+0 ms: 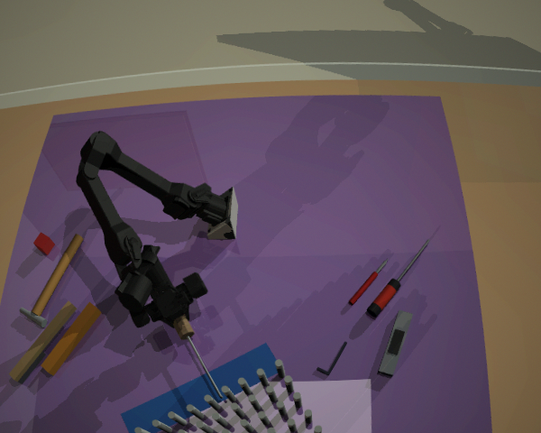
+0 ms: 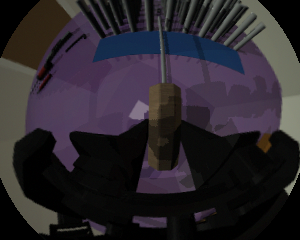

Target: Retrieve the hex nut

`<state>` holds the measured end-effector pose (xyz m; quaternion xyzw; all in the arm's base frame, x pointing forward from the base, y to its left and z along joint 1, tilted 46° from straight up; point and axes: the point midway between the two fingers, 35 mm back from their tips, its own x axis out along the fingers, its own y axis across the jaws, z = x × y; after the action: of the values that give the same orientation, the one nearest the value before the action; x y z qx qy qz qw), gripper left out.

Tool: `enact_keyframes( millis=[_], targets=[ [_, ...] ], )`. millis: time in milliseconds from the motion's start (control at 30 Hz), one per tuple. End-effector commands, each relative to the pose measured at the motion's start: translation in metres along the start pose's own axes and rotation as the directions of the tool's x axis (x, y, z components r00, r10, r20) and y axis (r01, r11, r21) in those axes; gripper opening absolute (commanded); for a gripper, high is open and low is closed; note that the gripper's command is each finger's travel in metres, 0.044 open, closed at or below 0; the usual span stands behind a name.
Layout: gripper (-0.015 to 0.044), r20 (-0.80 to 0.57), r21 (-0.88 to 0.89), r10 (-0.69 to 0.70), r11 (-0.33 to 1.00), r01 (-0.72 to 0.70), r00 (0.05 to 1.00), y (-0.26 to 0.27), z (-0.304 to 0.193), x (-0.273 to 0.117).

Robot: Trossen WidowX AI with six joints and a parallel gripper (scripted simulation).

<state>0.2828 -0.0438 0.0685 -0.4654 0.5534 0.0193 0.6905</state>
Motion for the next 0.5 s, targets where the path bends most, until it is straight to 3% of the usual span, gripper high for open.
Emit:
enact_keyframes(
  millis=[0, 467],
  targets=[
    [0.0000, 0.008, 0.009, -0.005, 1.000, 0.005, 1.000, -0.0028, 0.0051, 0.0002],
    [0.0000, 0.008, 0.010, -0.005, 1.000, 0.005, 1.000, -0.0035, 0.0119, 0.0033]
  ],
)
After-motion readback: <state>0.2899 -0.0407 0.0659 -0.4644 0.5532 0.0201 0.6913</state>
